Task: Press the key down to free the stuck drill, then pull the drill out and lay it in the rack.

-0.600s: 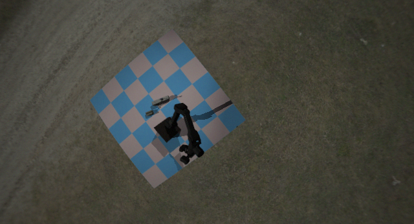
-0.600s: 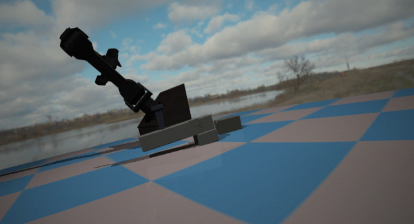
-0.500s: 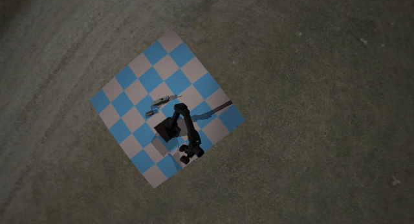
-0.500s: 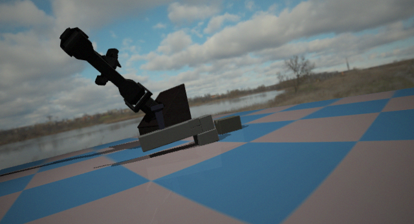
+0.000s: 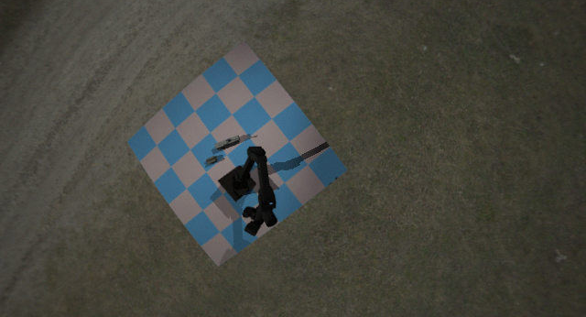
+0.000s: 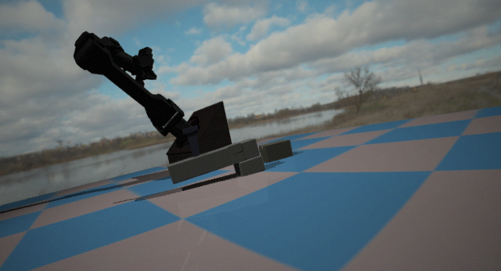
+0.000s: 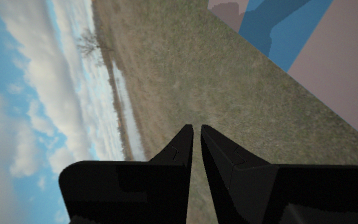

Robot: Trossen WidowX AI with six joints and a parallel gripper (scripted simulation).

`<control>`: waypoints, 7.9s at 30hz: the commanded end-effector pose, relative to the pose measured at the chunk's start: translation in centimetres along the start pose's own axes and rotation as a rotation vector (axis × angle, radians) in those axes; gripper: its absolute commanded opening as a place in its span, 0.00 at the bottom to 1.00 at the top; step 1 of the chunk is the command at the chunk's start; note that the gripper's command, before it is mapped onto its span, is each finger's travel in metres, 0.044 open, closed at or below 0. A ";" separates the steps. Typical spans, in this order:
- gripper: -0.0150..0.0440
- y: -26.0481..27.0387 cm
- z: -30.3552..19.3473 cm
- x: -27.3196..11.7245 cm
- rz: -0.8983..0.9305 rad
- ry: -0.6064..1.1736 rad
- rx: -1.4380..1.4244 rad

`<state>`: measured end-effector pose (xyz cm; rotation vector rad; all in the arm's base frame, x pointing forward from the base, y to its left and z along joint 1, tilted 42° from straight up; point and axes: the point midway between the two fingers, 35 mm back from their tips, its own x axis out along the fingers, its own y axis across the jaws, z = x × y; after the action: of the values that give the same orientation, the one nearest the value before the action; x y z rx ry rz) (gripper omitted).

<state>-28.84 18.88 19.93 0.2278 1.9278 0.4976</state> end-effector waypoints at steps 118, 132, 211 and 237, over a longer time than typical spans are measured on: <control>0.25 -28.9 46.4 -23.9 -0.691 1.374 -2.098; 0.25 -29.2 46.3 -23.6 -0.691 1.375 -2.098; 1.00 -26.9 57.9 -11.7 -1.186 0.383 -0.795; 1.00 -28.3 57.9 -11.5 -1.185 0.383 -0.795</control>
<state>30.77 3.44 -1.90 -1.5077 1.6839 0.4366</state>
